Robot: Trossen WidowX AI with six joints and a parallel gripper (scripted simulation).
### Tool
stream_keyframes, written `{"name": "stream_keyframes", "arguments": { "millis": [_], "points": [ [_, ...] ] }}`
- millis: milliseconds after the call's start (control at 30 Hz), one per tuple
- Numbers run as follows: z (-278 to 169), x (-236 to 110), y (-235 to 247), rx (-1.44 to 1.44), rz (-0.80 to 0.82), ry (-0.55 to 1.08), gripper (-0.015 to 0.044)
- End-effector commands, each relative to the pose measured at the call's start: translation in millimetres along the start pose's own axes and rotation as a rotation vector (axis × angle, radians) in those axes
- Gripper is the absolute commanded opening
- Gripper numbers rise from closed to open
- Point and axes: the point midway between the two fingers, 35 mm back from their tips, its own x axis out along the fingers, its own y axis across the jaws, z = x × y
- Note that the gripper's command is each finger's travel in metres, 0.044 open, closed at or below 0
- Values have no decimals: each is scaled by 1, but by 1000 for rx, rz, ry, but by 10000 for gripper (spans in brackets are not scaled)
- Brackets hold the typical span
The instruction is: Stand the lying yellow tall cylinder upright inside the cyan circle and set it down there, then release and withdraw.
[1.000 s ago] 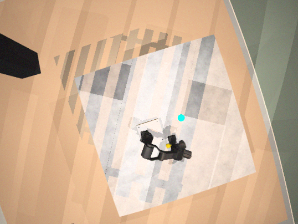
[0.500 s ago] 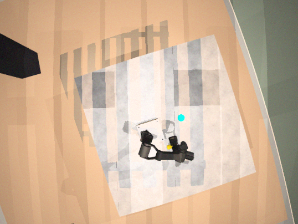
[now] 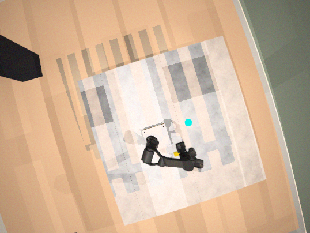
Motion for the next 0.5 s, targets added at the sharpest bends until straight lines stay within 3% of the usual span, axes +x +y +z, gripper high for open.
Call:
{"name": "stream_keyframes", "arguments": {
  "millis": [0, 467],
  "points": [
    [-1, -12, 0, -7, -7, -3, 105],
    [13, -22, 8, -100, -11, -4, 105]
  ]
}}
